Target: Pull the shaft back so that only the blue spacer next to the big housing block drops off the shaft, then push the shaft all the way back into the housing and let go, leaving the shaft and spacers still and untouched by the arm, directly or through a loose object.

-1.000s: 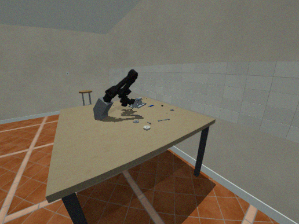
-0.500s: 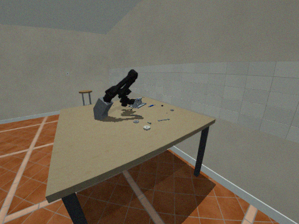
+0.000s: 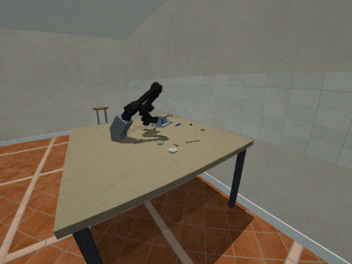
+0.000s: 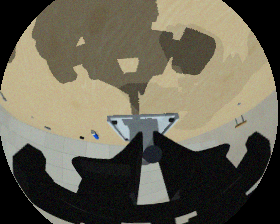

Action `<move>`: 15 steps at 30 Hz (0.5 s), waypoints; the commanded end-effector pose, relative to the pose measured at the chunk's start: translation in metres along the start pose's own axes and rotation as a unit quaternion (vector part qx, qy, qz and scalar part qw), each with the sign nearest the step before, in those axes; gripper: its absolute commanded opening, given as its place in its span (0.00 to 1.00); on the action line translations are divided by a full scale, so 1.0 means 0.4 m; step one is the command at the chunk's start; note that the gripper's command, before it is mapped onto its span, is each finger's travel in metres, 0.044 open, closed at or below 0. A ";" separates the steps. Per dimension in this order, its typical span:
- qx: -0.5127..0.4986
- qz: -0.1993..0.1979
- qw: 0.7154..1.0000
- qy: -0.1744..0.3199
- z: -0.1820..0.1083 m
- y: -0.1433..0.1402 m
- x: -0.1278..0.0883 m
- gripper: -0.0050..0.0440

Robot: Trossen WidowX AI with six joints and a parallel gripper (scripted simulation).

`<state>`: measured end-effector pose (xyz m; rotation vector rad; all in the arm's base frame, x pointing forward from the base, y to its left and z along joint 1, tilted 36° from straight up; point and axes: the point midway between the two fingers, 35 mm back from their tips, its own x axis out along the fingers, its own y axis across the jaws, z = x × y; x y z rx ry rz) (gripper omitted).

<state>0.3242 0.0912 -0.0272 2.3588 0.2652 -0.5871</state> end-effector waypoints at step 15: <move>0.000 0.000 1.000 0.000 0.002 0.000 -0.002 0.10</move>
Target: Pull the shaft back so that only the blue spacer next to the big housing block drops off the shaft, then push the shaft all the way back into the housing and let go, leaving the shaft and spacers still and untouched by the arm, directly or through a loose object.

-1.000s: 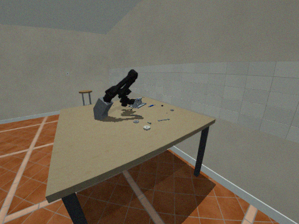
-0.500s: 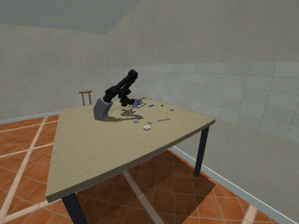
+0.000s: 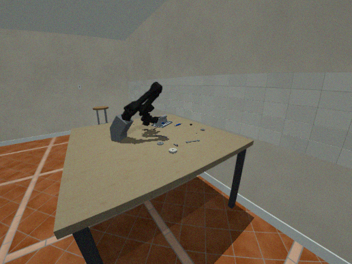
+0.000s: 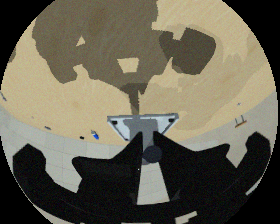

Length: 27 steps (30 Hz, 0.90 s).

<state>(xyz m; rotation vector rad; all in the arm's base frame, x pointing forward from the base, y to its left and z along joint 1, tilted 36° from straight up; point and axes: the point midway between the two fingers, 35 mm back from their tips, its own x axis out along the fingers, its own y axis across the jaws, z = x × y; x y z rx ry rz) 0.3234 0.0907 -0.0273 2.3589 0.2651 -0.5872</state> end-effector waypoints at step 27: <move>-0.002 0.000 1.000 0.000 -0.008 0.000 0.005 0.10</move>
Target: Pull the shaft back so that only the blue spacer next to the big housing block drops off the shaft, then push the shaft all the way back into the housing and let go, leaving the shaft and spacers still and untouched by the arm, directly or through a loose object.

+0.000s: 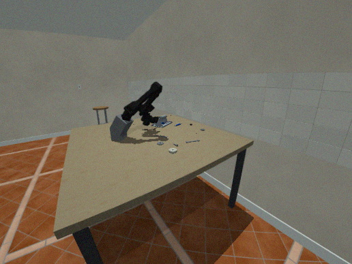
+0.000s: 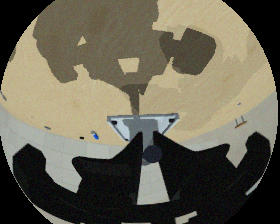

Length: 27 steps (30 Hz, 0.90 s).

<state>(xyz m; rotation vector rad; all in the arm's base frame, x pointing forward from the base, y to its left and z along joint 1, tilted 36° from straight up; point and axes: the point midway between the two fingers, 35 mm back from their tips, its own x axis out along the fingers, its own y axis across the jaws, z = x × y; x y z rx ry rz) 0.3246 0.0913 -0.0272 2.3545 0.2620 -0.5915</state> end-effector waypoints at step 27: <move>-0.001 -0.001 1.000 0.002 -0.021 -0.001 0.013 0.10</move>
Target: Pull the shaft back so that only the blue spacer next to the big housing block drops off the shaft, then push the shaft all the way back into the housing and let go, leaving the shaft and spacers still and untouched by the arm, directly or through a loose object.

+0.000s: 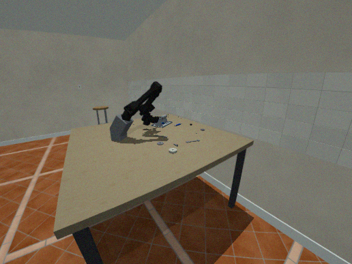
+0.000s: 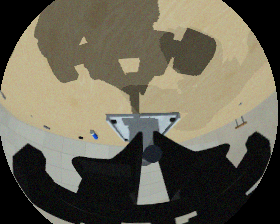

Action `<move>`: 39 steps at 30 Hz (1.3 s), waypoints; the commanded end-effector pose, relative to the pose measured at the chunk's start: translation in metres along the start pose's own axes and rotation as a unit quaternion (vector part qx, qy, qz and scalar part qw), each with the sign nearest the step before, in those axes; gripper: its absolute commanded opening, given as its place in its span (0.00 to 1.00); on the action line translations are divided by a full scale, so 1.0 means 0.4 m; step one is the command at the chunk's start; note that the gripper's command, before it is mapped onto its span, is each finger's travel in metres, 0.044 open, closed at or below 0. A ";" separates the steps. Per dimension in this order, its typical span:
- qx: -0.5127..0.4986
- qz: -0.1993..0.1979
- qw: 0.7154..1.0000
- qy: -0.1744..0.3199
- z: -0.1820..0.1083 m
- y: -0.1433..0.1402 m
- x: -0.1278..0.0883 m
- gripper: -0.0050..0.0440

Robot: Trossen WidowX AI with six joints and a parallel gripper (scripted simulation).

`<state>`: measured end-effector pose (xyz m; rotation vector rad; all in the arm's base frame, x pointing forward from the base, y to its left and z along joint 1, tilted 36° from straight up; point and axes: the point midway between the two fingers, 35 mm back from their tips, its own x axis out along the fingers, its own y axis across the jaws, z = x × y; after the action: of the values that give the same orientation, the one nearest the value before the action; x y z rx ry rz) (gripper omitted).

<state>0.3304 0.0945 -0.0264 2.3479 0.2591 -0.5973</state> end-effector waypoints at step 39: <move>0.001 -0.001 1.000 0.005 -0.031 -0.002 0.020 0.10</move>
<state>0.3389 0.0997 -0.0248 2.3460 0.2569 -0.5992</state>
